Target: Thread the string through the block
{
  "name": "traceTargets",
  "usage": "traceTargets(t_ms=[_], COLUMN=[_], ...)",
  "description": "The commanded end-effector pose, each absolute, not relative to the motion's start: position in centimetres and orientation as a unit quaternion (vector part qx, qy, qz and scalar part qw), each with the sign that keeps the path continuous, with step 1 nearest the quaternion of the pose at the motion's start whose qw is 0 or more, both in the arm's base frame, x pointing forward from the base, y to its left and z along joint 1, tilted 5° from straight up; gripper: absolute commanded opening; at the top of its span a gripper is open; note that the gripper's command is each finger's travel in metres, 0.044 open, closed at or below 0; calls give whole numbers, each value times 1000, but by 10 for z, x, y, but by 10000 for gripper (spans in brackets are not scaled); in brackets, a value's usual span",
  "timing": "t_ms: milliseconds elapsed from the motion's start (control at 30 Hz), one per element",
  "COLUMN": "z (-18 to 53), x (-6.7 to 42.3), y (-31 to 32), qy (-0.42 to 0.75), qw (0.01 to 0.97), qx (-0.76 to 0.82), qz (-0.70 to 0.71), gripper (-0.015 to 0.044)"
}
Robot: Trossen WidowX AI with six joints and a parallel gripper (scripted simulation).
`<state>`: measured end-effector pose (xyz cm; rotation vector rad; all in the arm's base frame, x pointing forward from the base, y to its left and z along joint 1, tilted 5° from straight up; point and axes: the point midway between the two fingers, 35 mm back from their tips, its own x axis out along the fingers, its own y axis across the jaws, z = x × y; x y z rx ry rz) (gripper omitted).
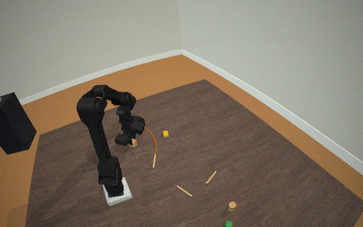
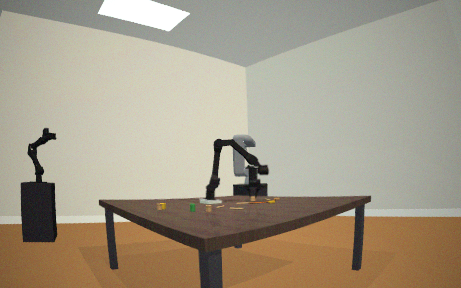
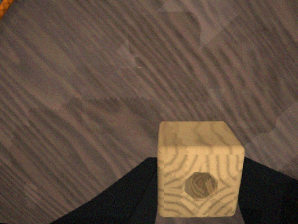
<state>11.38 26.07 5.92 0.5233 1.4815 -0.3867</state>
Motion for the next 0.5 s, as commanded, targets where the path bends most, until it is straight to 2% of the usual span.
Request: traceTargets(t_ms=[0, 467], z=[64, 71], x=[114, 114], y=[262, 261], qy=[662, 662], qw=[690, 690], qx=[237, 237], qz=[-170, -170], gripper=[0, 0])
